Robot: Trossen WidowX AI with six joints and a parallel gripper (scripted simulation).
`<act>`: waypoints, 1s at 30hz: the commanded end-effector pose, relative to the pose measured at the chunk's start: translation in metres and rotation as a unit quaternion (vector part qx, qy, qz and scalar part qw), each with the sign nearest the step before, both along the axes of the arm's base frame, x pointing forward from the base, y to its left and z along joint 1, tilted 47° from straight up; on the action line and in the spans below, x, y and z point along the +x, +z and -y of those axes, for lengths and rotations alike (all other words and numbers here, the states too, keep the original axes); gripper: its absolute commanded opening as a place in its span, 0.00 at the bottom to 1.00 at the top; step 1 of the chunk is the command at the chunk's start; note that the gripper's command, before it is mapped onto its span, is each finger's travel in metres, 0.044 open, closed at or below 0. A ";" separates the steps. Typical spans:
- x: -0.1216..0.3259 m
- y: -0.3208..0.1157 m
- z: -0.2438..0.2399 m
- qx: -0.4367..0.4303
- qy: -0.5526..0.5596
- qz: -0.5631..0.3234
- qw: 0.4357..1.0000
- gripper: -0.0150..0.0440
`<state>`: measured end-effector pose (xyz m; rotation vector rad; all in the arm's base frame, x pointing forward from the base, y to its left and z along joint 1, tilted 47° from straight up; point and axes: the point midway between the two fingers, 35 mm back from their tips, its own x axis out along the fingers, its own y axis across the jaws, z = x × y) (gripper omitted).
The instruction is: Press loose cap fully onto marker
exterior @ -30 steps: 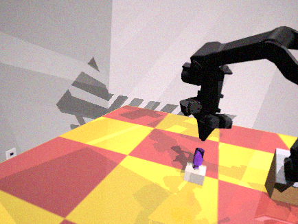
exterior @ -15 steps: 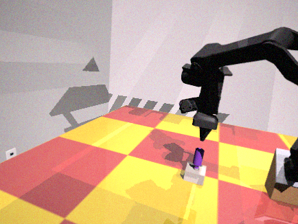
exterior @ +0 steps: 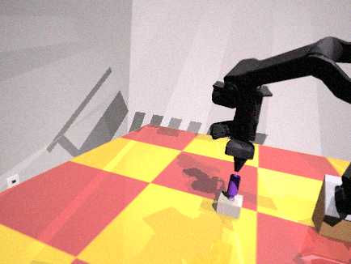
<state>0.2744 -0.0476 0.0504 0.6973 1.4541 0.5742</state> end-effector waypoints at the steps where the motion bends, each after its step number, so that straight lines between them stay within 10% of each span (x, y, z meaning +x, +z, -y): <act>1: 0.000 -0.004 -0.005 0.001 -0.001 -0.001 1.000 0.25; 30: 0.002 0.034 0.038 -0.003 -0.004 0.003 1.000 0.25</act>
